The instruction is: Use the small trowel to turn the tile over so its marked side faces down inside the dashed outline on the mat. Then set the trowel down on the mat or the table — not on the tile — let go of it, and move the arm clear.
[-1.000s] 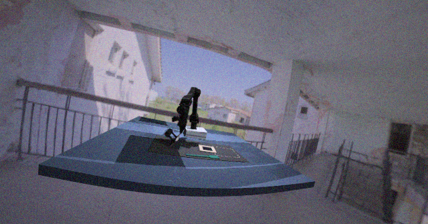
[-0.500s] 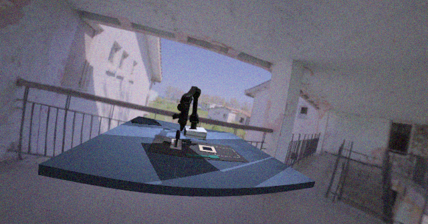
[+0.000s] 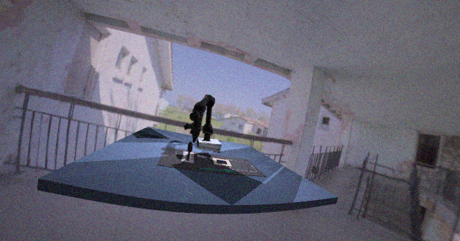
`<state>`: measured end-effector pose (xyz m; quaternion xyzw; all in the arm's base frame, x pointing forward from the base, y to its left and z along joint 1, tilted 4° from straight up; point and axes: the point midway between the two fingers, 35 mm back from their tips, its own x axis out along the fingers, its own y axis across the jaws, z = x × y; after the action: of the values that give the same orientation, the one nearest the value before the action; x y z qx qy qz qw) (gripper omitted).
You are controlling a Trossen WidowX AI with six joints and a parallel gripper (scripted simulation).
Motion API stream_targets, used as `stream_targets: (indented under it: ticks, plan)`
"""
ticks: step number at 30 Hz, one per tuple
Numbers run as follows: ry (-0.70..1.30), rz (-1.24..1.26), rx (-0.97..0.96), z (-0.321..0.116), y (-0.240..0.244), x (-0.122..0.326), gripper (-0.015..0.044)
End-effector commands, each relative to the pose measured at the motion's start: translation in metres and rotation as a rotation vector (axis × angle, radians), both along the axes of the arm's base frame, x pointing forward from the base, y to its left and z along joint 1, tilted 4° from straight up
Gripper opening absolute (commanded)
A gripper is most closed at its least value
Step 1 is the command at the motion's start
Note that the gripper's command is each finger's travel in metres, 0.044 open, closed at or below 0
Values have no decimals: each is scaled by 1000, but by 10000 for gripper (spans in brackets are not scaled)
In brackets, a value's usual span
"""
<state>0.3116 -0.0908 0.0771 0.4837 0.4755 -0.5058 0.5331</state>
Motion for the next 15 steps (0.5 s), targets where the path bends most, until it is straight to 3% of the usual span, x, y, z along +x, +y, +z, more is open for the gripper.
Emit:
stream_targets:
  ticks: [1, 15]
  plan:
    - [0, 0, 0, 0, 0, 0, 73]
    - [0, 0, 0, 0, 0, 0, 0]
